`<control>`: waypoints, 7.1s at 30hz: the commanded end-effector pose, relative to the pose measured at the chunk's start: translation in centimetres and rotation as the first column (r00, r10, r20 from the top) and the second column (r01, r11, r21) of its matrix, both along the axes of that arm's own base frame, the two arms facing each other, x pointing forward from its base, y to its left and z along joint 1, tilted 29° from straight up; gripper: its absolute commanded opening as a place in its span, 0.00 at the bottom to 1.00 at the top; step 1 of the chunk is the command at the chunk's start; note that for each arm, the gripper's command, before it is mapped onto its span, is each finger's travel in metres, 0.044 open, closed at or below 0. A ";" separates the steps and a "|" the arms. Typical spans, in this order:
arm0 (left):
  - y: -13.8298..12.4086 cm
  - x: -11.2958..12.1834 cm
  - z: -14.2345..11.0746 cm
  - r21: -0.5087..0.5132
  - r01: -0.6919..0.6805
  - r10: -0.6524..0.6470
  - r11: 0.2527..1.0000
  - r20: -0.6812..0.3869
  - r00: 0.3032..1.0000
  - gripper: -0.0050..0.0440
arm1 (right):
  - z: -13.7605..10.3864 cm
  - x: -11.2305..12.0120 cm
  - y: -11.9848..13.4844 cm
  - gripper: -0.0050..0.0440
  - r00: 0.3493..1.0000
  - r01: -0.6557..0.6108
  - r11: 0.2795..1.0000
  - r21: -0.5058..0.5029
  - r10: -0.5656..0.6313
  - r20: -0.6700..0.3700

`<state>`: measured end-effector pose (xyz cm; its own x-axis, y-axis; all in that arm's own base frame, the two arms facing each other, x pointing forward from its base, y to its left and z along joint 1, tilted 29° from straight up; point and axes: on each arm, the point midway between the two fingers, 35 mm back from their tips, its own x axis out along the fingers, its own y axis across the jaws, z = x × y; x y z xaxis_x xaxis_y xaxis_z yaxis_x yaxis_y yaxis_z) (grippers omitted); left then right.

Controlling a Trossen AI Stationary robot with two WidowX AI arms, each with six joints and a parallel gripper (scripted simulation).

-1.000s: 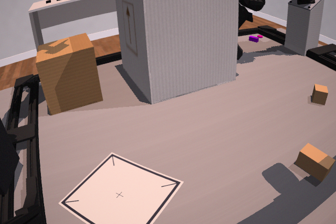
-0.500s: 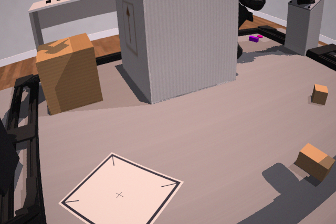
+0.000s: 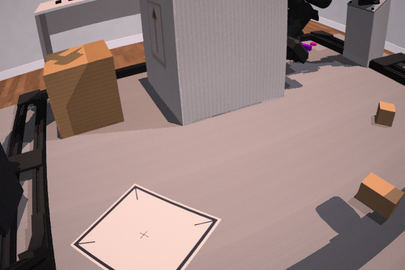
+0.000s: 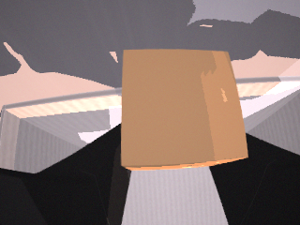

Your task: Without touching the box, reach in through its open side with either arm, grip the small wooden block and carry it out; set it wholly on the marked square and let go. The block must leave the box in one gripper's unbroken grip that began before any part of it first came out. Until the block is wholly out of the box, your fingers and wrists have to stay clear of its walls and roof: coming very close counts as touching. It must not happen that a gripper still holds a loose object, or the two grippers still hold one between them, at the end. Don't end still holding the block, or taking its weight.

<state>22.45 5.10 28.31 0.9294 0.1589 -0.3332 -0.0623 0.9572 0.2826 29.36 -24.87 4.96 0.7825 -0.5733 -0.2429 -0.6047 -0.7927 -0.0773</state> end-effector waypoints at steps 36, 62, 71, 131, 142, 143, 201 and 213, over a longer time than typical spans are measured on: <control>-0.1 0.0 0.1 -0.004 0.003 -0.003 1.000 0.002 1.000 0.92 | 0.1 -6.3 4.8 0.10 0.998 -0.010 1.000 0.001 0.010 -0.056; -0.1 0.0 0.1 -0.004 0.003 -0.003 1.000 0.002 1.000 0.92 | 2.8 -8.0 6.1 0.10 0.999 -0.005 1.000 -0.018 0.004 -0.034; -0.1 0.0 0.1 -0.004 0.003 -0.003 1.000 0.002 1.000 0.92 | 2.9 -7.4 6.3 0.10 1.000 -0.015 1.000 0.004 0.015 -0.024; -0.1 0.0 0.1 -0.004 0.003 -0.003 1.000 0.002 1.000 0.92 | 3.5 2.2 10.9 0.10 0.982 -0.182 0.900 0.396 0.146 0.120; -0.1 0.0 0.1 -0.004 0.003 -0.003 1.000 0.002 1.000 0.92 | 3.6 3.7 12.1 0.10 0.978 -0.204 0.866 0.457 0.158 0.136; -0.1 0.0 0.1 -0.004 0.003 -0.003 1.000 0.002 1.000 0.92 | 3.6 3.9 12.3 0.10 0.978 -0.206 0.862 0.464 0.160 0.137; -0.1 0.0 0.1 -0.004 0.003 -0.003 1.000 0.002 1.000 0.92 | 6.7 12.8 18.1 0.10 0.949 -0.315 0.764 0.563 0.259 0.180; -0.1 0.0 0.1 -0.004 0.003 -0.003 1.000 0.002 1.000 0.92 | 7.8 14.8 18.3 0.10 0.940 -0.340 0.796 0.501 0.294 0.171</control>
